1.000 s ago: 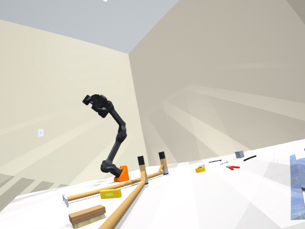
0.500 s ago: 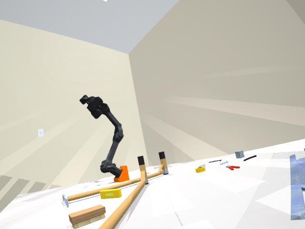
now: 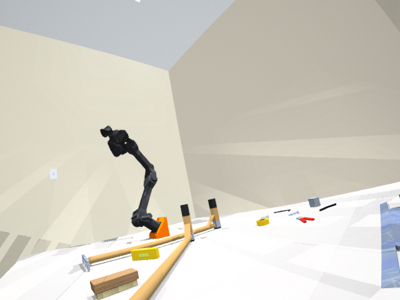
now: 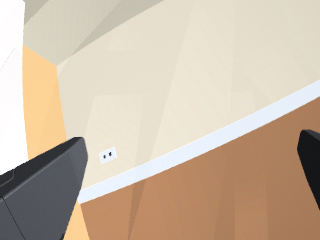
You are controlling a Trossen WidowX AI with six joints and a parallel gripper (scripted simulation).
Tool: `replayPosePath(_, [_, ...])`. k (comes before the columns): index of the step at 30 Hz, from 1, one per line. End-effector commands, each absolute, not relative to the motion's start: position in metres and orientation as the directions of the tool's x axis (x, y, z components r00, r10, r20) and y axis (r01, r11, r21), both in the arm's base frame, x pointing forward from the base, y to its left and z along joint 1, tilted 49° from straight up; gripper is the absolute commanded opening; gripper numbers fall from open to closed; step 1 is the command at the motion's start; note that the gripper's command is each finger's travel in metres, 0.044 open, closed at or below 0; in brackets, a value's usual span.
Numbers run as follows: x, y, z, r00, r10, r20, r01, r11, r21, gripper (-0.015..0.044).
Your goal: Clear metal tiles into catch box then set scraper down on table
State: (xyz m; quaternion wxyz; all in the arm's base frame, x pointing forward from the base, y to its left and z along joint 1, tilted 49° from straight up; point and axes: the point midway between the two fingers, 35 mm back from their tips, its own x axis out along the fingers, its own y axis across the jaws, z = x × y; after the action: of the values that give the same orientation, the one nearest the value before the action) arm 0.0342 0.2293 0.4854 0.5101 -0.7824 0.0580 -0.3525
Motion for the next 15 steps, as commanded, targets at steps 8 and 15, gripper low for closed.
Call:
replayPosePath(8, [-0.011, 0.224, 0.512, 0.699, -0.41, 0.587, 0.296, -0.581, -0.758, 0.044])
replayPosePath(15, [-0.039, 0.218, 0.526, 0.663, -0.386, 0.641, 0.315, -0.633, -0.707, 0.044])
